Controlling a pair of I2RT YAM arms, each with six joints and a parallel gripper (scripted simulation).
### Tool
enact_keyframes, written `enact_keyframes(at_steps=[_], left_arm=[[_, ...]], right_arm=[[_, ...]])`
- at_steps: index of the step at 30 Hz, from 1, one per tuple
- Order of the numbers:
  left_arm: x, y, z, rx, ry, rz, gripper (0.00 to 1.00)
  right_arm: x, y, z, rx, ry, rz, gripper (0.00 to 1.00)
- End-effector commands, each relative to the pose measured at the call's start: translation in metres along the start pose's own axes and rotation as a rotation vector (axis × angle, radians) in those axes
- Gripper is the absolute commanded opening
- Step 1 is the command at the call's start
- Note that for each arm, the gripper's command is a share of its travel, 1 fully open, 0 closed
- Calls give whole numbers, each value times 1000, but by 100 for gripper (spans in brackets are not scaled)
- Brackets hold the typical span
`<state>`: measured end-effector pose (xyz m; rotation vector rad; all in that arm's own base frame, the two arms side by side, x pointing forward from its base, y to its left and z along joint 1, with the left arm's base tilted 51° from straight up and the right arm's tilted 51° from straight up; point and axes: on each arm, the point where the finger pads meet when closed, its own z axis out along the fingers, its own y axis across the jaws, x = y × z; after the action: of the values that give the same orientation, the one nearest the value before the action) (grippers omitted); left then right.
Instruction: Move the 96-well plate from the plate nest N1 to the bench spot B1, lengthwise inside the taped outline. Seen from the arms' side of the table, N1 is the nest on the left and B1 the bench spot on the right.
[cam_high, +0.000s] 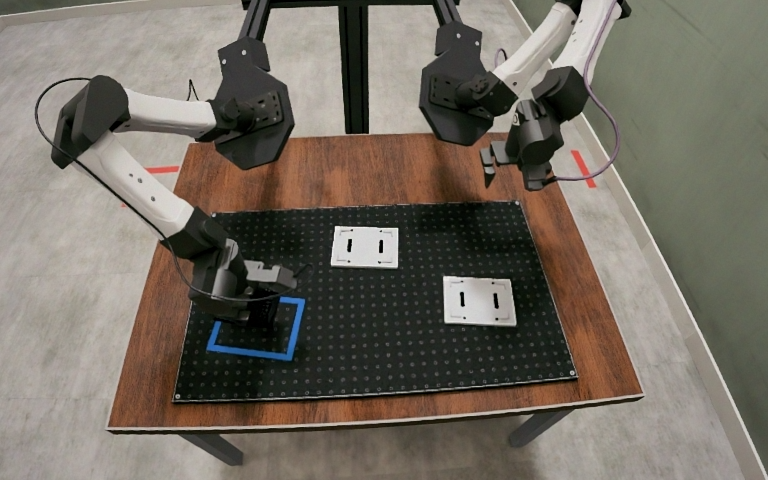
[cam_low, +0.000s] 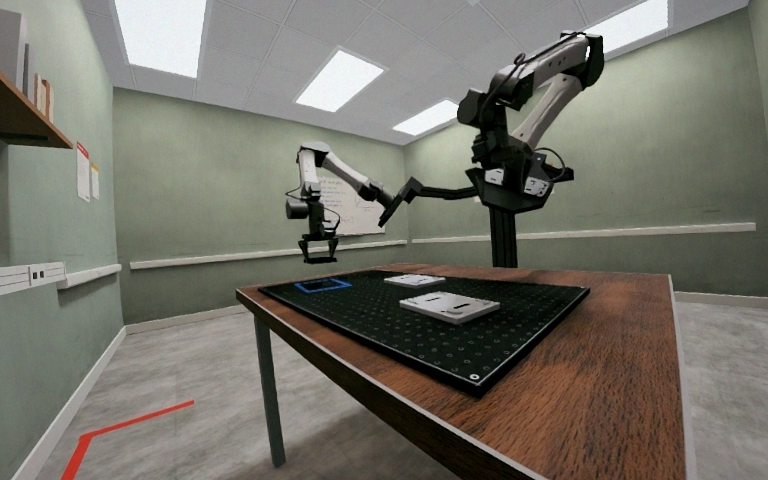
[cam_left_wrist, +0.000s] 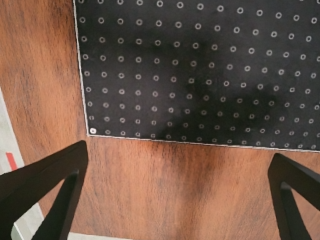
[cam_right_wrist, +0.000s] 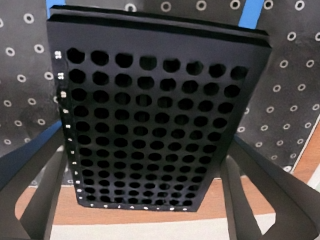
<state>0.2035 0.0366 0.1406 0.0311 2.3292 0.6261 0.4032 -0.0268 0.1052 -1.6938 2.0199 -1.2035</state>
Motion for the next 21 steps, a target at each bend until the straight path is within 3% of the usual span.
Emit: enact_keyframes(at_steps=[1,15,21], left_arm=[[0,1,-1,3,1,5,100],[0,1,-1,3,1,5,100],[0,1,-1,3,1,5,100]], right_arm=[[-2,-3,-3,9,-6,0,0],[-2,-3,-3,9,-6,0,0],[0,-5,14,4,-4,2,0]])
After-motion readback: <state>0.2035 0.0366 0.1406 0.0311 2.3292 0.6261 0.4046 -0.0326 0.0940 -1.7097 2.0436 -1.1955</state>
